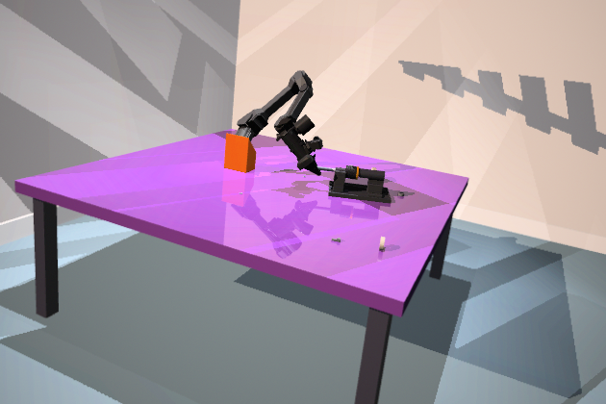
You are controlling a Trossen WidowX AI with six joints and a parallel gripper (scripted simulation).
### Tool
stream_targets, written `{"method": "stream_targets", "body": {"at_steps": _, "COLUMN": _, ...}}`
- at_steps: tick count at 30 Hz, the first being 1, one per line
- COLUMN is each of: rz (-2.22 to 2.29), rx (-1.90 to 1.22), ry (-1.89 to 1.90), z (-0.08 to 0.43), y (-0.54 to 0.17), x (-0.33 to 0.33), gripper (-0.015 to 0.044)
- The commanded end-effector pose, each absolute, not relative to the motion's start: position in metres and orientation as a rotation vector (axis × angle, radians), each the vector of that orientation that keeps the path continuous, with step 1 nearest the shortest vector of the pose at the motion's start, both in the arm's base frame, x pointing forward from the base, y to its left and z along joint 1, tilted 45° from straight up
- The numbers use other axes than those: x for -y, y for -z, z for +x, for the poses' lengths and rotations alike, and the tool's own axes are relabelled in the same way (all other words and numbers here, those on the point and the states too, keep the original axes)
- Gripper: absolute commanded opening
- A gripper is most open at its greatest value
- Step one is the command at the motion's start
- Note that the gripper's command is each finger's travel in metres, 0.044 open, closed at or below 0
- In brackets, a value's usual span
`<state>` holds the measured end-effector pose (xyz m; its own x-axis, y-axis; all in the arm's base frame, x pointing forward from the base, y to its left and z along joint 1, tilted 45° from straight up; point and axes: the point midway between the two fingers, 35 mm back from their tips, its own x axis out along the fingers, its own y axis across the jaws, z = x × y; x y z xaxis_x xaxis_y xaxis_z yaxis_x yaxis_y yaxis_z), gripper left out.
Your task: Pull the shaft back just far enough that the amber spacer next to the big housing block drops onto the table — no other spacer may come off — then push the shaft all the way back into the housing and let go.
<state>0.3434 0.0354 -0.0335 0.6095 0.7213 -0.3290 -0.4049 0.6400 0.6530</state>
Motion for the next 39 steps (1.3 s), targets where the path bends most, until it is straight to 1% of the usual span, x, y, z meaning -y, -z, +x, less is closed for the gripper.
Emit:
{"method": "stream_targets", "body": {"at_steps": 1, "rz": 0.561, "rx": -0.617, "ry": -0.696, "z": 0.3423, "y": 0.0333, "x": -0.0353, "gripper": 0.0}}
{"method": "stream_targets", "body": {"at_steps": 39, "rz": 0.561, "rx": -0.617, "ry": -0.696, "z": 0.3394, "y": 0.0342, "x": -0.0343, "gripper": 0.0}}
